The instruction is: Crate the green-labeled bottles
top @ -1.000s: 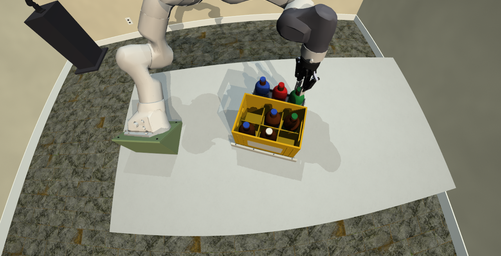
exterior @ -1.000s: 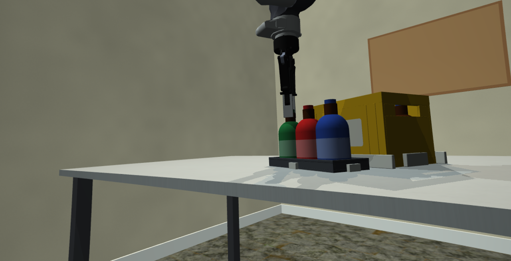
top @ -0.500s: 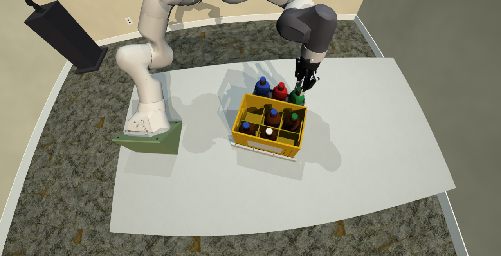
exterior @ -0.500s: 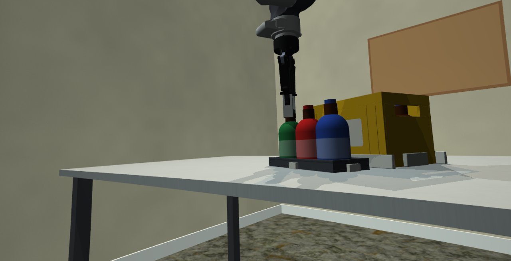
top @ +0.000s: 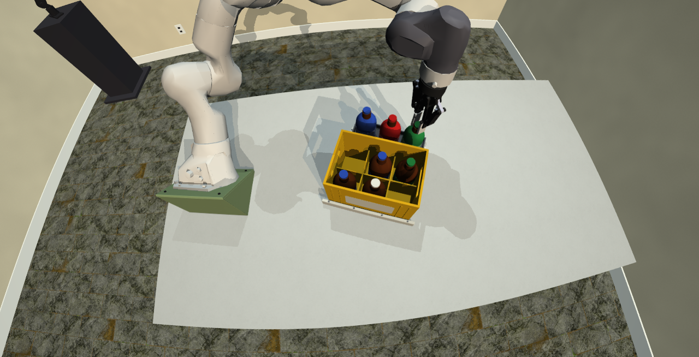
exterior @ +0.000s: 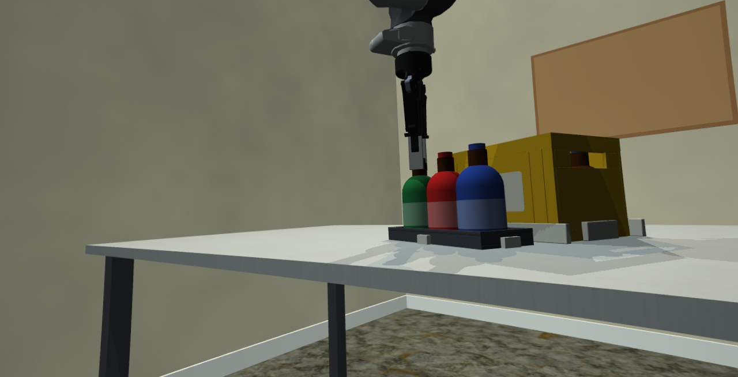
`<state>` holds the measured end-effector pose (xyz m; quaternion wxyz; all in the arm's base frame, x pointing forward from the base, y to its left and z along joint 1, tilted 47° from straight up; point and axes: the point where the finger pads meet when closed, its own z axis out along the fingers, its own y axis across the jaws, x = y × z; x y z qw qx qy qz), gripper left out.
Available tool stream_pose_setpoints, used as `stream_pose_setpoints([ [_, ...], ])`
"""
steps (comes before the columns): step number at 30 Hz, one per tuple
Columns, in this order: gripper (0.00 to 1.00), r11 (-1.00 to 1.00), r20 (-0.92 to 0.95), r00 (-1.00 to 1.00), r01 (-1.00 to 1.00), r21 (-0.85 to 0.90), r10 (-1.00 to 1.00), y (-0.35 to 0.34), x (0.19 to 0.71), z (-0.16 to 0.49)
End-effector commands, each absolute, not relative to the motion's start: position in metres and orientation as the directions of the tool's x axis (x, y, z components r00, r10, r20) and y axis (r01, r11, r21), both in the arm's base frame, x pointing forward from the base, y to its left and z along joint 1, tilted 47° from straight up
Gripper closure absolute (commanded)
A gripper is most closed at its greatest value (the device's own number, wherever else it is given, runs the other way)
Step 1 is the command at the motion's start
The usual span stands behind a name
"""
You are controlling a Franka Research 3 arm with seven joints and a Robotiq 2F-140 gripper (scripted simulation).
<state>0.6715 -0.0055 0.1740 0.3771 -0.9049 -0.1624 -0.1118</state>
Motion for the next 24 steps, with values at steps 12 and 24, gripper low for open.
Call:
stream_pose_setpoints([
  [12,1.0,-0.659,0.327,0.921,0.382,-0.648,0.211,-0.0039,0.6715,0.1738],
  [24,1.0,-0.659,0.327,0.921,0.382,-0.648,0.211,-0.011,0.6711,0.1801],
])
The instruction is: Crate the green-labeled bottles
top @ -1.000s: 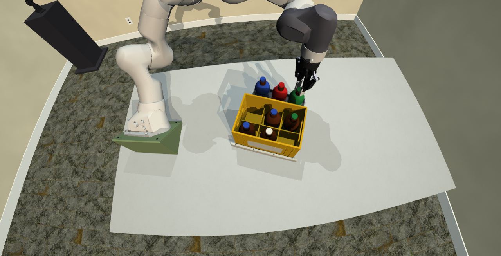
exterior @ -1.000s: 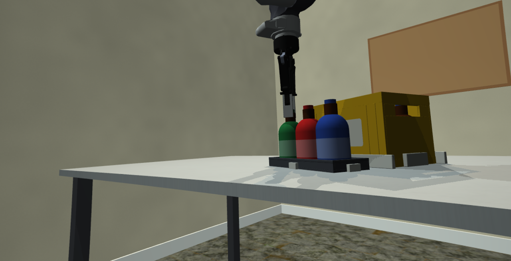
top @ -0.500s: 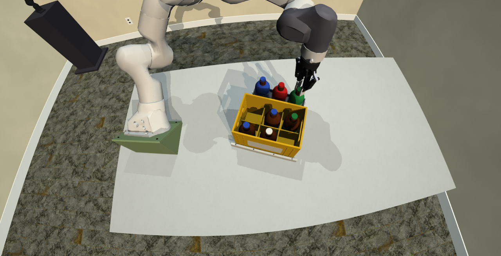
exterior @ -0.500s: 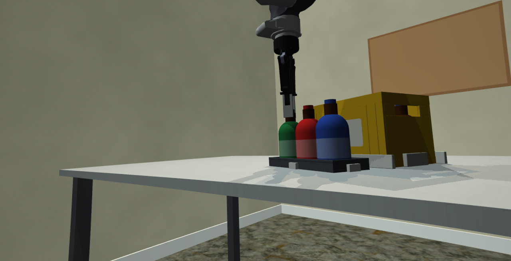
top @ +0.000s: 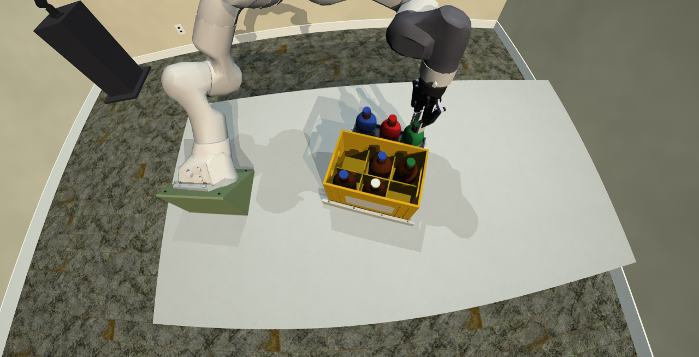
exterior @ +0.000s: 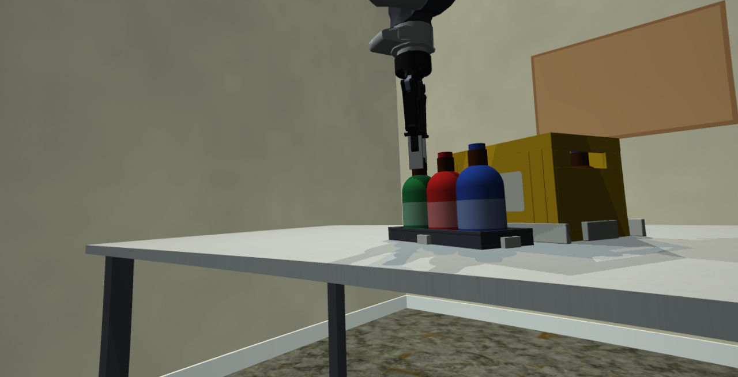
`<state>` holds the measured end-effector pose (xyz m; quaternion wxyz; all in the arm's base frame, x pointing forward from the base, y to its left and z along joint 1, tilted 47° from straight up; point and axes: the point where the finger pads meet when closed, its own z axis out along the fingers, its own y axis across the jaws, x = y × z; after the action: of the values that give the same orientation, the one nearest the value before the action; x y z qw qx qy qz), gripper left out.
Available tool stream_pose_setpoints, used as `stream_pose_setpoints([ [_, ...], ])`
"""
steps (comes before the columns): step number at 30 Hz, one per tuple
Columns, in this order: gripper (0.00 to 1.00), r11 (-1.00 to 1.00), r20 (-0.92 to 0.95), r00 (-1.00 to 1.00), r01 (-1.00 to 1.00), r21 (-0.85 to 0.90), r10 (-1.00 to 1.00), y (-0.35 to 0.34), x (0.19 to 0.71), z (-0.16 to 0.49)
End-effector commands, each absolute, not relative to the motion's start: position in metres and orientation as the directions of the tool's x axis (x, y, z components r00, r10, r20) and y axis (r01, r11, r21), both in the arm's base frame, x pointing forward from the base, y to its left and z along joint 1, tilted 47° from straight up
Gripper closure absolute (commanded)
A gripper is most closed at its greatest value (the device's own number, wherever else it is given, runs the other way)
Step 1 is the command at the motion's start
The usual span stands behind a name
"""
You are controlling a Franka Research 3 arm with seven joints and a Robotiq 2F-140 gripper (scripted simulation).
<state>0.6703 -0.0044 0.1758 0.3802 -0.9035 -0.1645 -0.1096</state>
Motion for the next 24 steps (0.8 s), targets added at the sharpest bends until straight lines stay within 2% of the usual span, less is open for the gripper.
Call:
stream_pose_setpoints([
  [1,1.0,-0.659,0.327,0.921,0.382,-0.648,0.211,-0.012,0.671,0.181],
  [24,1.0,-0.659,0.327,0.921,0.382,-0.648,0.211,-0.028,0.67,0.195],
])
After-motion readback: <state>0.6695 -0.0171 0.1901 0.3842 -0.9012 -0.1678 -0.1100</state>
